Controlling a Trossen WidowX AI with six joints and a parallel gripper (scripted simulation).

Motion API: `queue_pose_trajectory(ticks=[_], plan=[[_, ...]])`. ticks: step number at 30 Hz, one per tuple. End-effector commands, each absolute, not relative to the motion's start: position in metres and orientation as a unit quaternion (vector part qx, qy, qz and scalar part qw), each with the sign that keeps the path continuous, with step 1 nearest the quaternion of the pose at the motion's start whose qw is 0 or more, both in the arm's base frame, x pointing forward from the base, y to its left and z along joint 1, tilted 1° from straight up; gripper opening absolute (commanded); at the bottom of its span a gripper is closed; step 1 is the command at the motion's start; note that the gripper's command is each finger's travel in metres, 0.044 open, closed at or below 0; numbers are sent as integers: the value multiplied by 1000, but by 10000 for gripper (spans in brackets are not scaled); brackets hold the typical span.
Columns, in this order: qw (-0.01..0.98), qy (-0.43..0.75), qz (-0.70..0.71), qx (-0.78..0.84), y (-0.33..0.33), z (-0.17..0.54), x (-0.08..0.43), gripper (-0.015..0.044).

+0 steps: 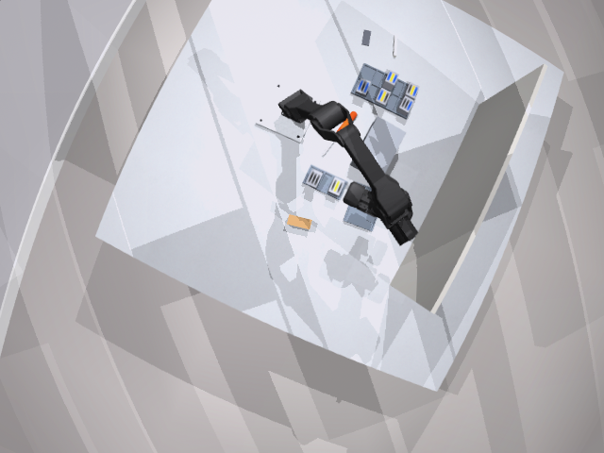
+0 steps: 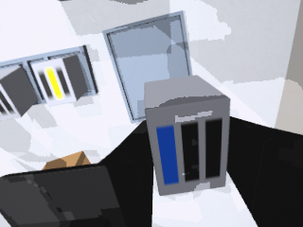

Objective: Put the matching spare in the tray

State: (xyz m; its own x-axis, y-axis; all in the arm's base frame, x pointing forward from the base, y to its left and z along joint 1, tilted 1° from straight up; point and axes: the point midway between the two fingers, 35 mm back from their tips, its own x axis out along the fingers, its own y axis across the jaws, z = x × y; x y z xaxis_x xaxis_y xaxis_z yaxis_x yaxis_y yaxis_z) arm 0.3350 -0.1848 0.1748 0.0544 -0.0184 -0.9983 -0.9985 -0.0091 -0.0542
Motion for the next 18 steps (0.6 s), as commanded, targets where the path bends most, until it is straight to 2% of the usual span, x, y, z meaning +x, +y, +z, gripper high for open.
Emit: queue_pose_trajectory(ticks=[1, 18], plan=[[506, 486, 487, -520, -184, 170, 335, 0], [506, 486, 487, -520, -185, 159, 337, 0]])
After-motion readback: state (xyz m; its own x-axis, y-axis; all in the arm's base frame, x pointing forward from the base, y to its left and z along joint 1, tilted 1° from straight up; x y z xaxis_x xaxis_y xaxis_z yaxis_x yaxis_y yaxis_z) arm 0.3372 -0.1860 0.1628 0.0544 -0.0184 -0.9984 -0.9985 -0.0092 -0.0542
